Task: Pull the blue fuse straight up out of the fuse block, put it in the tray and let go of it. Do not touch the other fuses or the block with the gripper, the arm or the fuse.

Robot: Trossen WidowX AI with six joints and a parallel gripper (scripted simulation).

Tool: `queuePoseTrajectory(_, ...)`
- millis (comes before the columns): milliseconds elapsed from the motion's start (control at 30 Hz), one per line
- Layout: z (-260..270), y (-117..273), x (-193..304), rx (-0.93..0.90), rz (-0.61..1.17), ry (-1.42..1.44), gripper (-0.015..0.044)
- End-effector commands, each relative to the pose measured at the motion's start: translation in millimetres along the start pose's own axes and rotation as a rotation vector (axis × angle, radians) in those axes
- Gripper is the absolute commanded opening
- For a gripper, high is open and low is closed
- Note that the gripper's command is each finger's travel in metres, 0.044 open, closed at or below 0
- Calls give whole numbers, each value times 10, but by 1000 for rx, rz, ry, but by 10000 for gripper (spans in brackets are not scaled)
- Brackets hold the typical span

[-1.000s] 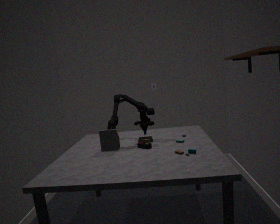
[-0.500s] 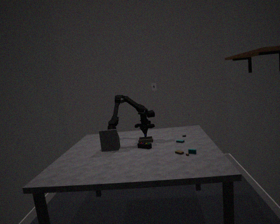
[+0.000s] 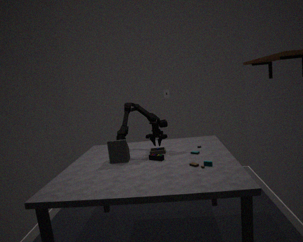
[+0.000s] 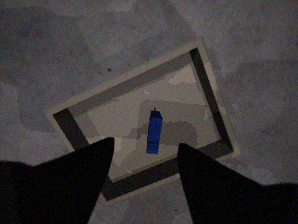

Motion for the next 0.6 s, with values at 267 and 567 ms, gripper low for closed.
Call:
queuePoseTrajectory(267, 1, 376, 16, 0, 8, -7, 330)
queuePoseTrajectory(567, -3, 363, 25, 1, 11, -12, 330)
Point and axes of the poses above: the point midway between the two fingers, 35 mm back from their tips, its own y axis back along the fingers, its own z axis across the jaws, x = y × z, the point moved 2 cm from there along y, back along the fingers, and after that the axes turned 13 degrees about y, right-handed, at the moved point
